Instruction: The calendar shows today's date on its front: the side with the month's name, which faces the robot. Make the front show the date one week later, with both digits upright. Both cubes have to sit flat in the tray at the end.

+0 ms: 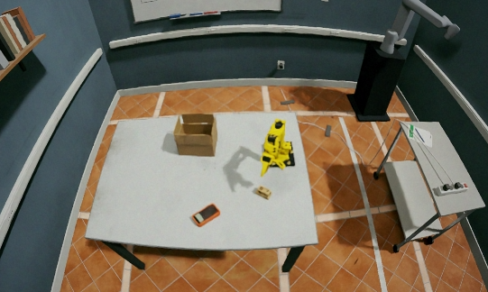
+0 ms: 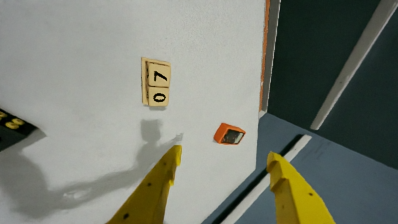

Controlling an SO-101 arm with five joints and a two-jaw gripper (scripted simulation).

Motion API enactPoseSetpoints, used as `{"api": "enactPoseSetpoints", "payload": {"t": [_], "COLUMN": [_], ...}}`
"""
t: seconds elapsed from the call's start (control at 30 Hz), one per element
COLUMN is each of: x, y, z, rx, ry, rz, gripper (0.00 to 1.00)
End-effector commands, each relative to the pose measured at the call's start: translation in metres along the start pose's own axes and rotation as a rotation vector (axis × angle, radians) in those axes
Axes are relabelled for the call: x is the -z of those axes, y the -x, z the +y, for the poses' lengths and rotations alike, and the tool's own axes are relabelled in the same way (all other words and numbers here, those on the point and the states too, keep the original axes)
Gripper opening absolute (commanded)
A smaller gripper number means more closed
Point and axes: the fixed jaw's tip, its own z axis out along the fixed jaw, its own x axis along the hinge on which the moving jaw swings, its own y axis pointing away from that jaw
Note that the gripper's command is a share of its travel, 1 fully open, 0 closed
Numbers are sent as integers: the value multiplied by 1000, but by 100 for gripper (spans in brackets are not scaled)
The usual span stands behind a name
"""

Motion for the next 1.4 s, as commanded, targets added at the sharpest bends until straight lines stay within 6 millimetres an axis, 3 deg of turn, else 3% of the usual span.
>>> {"api": "enactPoseSetpoints", "payload": {"t": [0.0, 0.6, 0.93, 1.37], "x": [0, -4, -42, -75], "y": [-2, -2, -4, -6], "z": [-1, 0, 24, 58], "rx": [-86, -148, -148, -146], "ry": [31, 65, 296, 535], "rz": [8, 15, 43, 73], "gripper": [35, 35, 35, 35]}}
